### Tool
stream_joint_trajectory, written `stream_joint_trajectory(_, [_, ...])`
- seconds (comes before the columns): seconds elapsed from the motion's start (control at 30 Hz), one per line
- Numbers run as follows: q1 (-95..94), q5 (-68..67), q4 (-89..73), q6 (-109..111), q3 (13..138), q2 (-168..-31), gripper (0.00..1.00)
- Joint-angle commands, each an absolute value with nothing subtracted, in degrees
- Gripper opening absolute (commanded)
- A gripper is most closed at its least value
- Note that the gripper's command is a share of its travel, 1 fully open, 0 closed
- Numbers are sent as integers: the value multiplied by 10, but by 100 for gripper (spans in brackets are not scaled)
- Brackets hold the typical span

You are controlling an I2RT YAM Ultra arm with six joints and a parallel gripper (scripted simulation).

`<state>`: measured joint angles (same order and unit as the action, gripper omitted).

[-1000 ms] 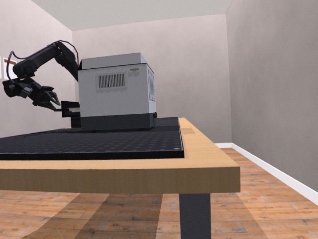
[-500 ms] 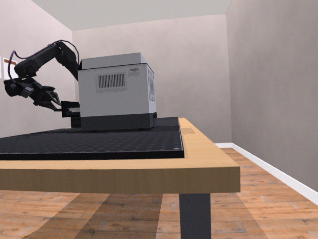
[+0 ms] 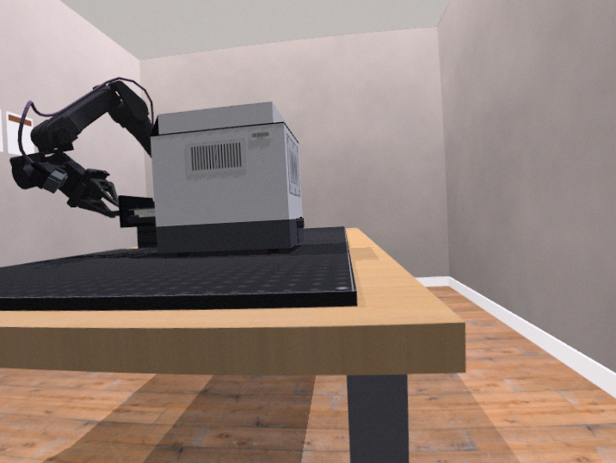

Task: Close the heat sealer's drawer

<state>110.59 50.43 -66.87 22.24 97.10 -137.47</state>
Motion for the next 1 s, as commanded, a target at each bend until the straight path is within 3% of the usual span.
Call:
stream_joint_trajectory(0.0, [1099, 520, -650, 216, 959, -1353, 30])
stream_joint_trajectory(0.97, [1081, 524, -603, 188, 934, -1352, 30])
